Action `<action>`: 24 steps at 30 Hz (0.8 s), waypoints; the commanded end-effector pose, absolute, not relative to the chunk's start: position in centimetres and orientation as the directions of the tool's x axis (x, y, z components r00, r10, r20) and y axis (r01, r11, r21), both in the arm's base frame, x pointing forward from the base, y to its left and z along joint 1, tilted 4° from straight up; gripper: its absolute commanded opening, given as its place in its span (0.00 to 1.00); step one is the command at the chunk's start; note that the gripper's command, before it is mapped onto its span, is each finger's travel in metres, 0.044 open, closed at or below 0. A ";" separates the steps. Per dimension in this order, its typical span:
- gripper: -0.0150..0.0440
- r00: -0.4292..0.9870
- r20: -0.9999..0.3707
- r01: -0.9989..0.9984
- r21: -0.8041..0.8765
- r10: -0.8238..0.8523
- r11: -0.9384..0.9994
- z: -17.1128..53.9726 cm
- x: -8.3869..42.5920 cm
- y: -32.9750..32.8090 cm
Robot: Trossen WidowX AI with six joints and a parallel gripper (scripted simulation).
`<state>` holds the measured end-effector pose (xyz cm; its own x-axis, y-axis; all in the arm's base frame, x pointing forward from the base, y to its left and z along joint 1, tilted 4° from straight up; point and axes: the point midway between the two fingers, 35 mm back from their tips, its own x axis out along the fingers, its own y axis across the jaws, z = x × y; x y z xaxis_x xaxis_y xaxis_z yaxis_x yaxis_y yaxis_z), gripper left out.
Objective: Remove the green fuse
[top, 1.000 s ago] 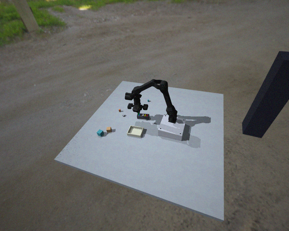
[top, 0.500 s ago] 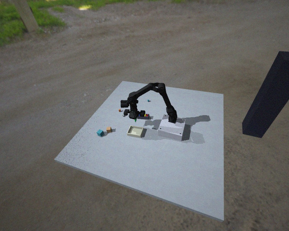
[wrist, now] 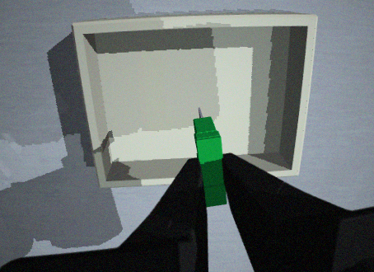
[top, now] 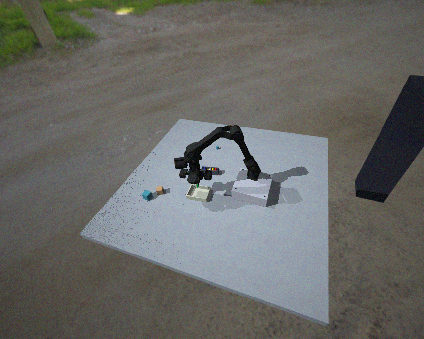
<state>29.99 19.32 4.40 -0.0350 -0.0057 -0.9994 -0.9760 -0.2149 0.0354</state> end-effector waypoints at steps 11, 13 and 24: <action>0.25 -0.032 -0.999 -0.979 0.031 -0.001 -0.202 2.6 30.1 19.5; 0.25 -0.032 -0.999 -0.979 0.031 -0.001 -0.202 2.2 30.1 19.5; 0.25 -0.032 -0.999 -0.979 0.031 -0.001 -0.202 0.6 30.0 19.4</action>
<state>30.18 19.46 1.04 -0.0276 -0.0011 -0.9996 -0.9780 -0.2068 0.0272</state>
